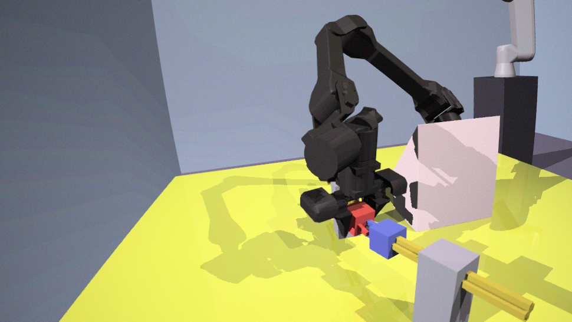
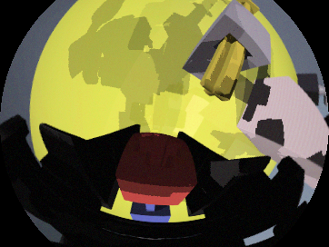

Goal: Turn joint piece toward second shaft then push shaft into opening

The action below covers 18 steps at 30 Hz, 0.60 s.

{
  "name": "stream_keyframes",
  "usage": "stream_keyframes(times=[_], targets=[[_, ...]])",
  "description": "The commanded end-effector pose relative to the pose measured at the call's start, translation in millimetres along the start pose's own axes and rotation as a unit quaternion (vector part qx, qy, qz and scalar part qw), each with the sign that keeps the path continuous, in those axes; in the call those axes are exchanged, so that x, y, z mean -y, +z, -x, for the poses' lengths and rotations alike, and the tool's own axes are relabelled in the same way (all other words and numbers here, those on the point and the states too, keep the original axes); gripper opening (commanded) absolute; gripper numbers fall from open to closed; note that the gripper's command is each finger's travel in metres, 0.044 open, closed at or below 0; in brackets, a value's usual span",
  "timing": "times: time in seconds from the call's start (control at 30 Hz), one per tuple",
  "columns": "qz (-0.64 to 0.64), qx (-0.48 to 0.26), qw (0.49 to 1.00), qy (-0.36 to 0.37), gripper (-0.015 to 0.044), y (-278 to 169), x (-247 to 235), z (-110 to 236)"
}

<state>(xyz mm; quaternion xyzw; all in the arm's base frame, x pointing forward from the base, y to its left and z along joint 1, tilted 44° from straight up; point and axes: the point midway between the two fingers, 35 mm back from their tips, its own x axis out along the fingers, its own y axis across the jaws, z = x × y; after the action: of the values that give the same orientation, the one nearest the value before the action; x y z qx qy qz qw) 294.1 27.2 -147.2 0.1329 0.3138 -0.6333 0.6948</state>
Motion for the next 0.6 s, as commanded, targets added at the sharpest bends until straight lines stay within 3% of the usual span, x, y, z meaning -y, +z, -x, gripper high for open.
stream_keyframes(times=[0.0,0.57], targets=[[-0.037,-0.022,0.999,-0.006,0.0,-0.3,3.7,-2.2],[-0.156,-0.091,0.983,-0.013,0.0,-3.7,15.1,-8.9]])
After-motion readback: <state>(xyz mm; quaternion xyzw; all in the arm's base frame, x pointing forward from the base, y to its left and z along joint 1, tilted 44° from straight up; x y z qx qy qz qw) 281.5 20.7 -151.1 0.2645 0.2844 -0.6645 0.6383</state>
